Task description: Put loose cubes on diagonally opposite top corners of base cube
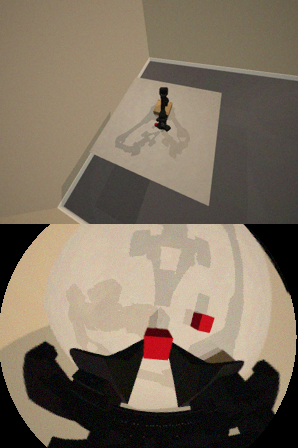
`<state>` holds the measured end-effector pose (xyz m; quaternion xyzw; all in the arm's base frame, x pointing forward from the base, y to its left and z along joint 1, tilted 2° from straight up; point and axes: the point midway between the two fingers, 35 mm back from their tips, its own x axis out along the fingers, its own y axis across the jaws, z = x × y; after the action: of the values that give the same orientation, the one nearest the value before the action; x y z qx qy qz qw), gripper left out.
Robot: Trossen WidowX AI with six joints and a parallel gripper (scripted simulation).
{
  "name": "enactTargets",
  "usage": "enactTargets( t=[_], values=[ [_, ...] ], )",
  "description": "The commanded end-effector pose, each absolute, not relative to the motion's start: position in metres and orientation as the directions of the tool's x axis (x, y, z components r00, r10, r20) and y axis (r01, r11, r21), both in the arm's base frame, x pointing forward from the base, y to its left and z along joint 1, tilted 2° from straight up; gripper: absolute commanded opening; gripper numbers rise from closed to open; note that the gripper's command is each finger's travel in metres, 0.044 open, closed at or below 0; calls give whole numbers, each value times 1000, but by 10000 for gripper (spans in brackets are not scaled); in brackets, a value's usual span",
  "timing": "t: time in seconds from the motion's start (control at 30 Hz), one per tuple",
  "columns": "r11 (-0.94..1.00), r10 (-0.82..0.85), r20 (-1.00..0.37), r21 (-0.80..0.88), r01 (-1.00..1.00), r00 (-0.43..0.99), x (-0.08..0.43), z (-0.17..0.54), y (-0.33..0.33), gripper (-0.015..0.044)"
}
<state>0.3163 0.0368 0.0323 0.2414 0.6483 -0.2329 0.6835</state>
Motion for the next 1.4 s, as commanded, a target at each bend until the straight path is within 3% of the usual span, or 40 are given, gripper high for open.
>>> enactTargets(
  t=[0.0,0.83,0.97,1.37],
  values=[
    [771,-9,-999,24,637,49,316,23,36,105],
    [775,-9,-999,23,631,49,316,17,37,105],
    [775,-9,-999,23,631,49,316,17,37,205],
    [773,-6,-999,25,634,46,315,31,37,205]
  ],
)
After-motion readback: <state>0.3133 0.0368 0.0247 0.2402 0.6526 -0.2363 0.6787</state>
